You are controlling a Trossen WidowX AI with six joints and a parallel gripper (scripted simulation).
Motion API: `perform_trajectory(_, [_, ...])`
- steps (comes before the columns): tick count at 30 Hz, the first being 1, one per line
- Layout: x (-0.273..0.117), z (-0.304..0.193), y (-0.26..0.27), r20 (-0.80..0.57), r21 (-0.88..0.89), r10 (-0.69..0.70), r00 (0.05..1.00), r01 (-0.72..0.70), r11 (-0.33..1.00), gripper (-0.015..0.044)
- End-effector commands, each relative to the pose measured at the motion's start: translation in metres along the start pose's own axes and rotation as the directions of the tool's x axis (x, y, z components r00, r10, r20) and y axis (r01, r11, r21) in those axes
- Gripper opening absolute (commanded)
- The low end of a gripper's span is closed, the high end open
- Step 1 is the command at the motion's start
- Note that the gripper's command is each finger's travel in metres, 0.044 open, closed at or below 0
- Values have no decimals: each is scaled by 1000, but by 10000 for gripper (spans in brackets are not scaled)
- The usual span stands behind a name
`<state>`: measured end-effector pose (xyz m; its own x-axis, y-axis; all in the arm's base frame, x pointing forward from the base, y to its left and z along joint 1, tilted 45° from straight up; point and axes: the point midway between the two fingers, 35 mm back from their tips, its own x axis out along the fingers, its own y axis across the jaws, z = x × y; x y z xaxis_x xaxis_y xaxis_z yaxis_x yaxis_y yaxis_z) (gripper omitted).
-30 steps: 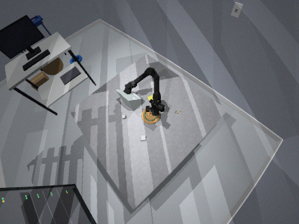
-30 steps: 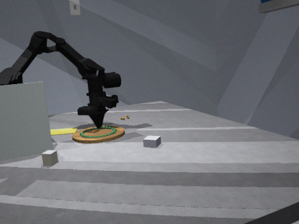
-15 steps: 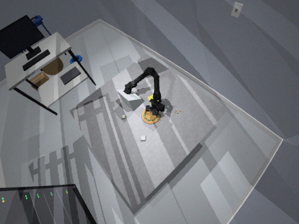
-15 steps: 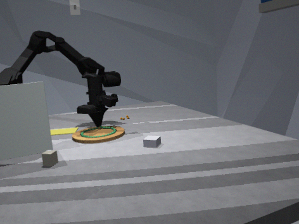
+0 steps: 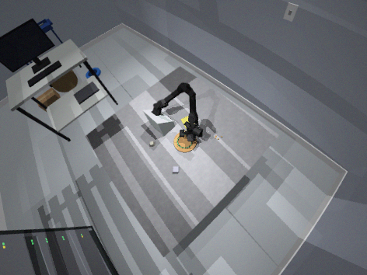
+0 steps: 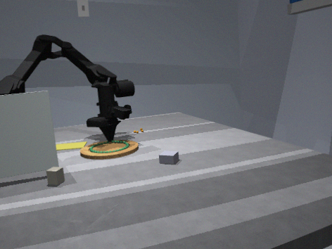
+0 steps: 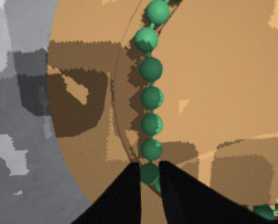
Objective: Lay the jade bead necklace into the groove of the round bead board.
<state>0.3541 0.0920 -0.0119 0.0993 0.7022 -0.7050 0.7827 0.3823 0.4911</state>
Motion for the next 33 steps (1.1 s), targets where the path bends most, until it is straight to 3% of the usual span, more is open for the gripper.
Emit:
perform_trajectory(1, [0,0,0,0,0,0,1000,0,1000,26])
perform_trajectory(17, [-1,0,-1,-1,6,-2,1000,2,1000,440])
perform_trajectory(33, [-4,0,-1,1,5,-1,1000,1,1000,440])
